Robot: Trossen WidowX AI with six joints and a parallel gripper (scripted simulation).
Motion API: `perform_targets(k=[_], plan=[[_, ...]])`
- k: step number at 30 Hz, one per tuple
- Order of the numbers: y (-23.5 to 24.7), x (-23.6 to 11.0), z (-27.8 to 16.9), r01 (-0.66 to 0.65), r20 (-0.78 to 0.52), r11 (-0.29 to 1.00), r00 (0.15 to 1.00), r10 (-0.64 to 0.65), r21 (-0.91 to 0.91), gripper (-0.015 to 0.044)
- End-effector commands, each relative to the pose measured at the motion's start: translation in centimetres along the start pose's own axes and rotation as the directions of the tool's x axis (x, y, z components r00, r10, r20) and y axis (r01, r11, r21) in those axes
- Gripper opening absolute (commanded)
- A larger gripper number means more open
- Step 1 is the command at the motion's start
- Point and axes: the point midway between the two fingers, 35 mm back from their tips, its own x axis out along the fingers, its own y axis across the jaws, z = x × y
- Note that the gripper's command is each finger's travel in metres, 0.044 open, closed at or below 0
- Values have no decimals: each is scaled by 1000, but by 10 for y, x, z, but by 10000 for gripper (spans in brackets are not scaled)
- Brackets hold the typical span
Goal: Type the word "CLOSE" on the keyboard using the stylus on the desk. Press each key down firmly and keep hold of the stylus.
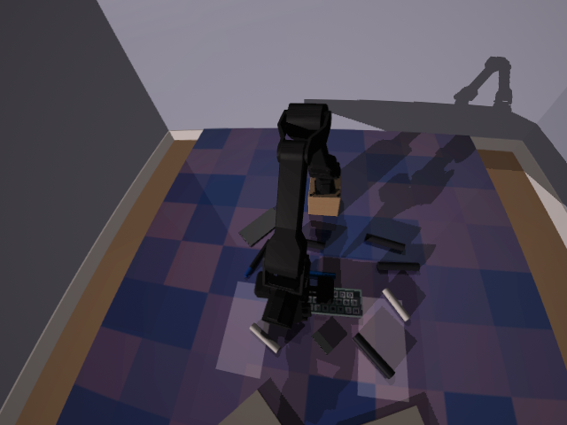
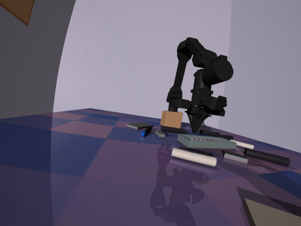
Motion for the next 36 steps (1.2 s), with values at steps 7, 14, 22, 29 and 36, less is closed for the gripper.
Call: perform_targets(k=[7,14,22,29,36], plan=[[29,0,-34,-2,-4,1000,1000,2,-6,0],[29,0,-34,-2,-4,1000,1000,2,-6,0],[111,0,-34,-8,-4,1000,1000,8,-6,0],[114,0,-34,-8,-4,1000,1000,8,-6,0],[114,-38,-33,-9,-4,1000,1000,9,-6,0]])
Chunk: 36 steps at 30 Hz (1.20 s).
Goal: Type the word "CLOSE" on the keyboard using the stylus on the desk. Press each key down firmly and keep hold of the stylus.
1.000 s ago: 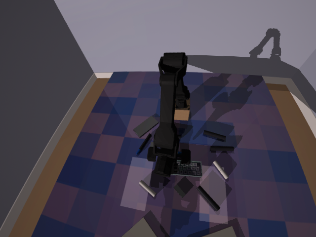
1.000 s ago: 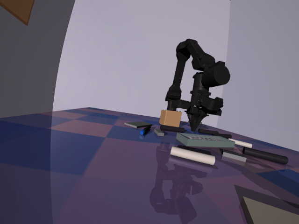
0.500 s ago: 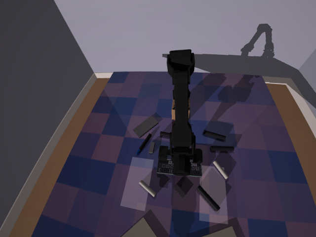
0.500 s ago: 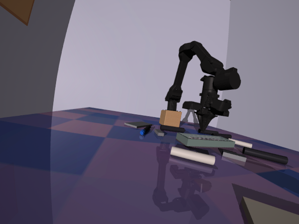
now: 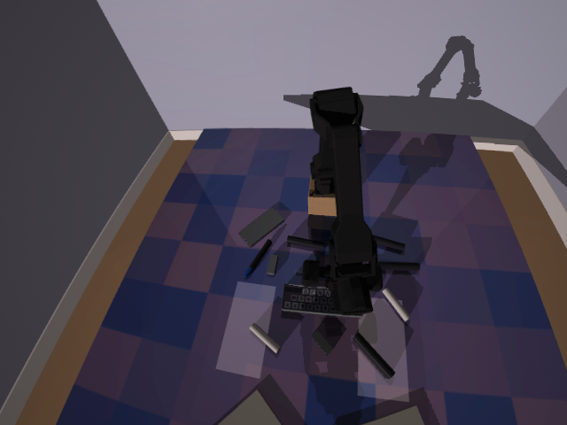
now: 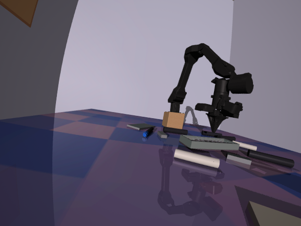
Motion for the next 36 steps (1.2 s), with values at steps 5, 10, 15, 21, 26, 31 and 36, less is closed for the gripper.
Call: perform_targets(k=[5,10,15,21,26,31,36], plan=[[1,-51,2,-5,22,1000,1000,5,4,0],[1,-47,6,-5,35,1000,999,5,1,0],[1,-49,5,-6,35,1000,999,6,0,105],[1,-49,5,-6,35,1000,999,6,0,0],[1,-49,5,-6,35,1000,999,6,0,0],[1,-48,5,-2,34,1000,999,1,16,79],[-11,-34,-6,108,12,910,992,-123,400,150]])
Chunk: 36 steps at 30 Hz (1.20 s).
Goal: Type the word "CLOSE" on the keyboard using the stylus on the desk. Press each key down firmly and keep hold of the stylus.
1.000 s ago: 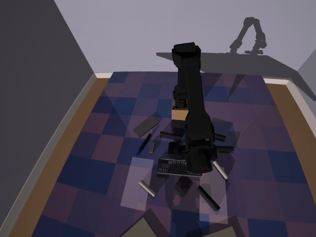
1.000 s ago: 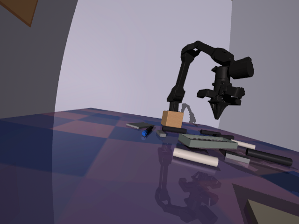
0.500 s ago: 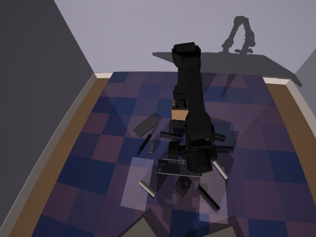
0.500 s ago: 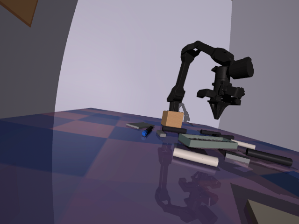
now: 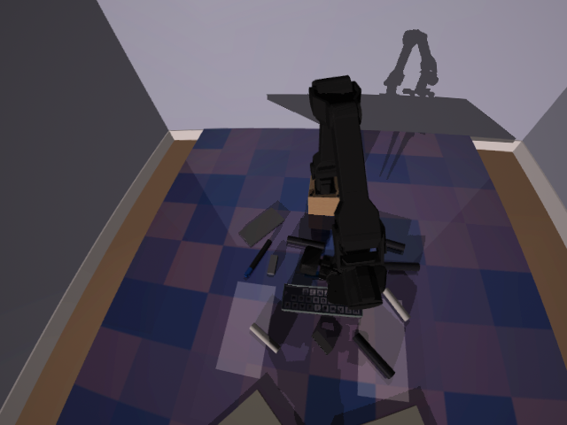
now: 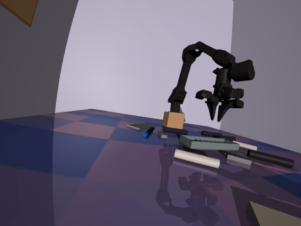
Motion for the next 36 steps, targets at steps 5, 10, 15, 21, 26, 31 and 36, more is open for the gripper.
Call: perform_targets(k=[5,10,15,21,26,31,36], plan=[[-23,23,-17,166,10,780,976,-217,604,150],[-39,32,-27,131,37,439,934,-354,889,150],[-49,35,-36,17,63,174,894,-443,985,150],[-49,35,-35,17,63,174,894,-443,985,150],[-49,35,-35,17,63,174,894,-443,985,150],[-50,37,-35,17,63,174,894,-443,985,150],[-49,40,-35,17,63,174,894,-443,985,150]])
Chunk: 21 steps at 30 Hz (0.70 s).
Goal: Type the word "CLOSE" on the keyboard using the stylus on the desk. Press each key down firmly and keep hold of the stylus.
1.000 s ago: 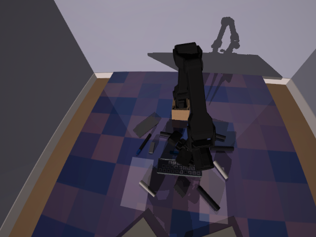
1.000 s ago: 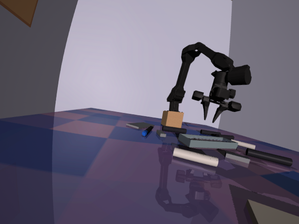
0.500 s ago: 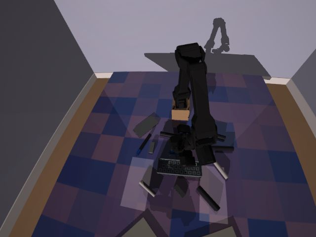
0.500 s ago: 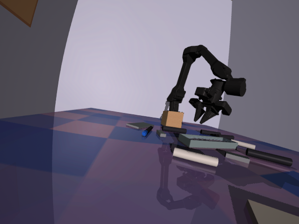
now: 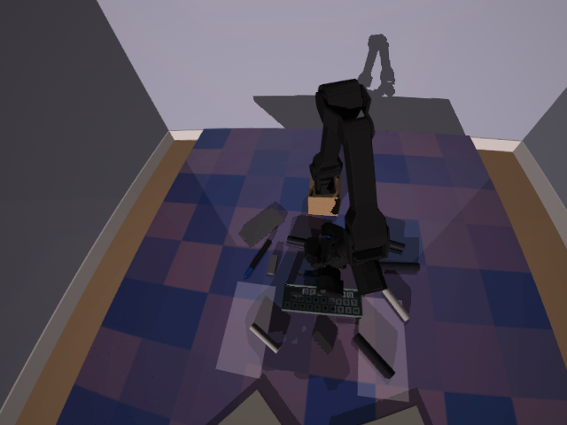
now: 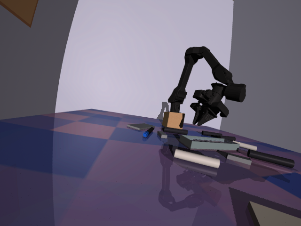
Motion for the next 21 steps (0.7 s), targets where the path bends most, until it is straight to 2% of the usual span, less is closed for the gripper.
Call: perform_targets(k=[1,21], plan=[[-1,5,-2,5,7,1000,1000,-5,0,150],[-1,14,-6,5,8,1000,1000,-5,0,150]])
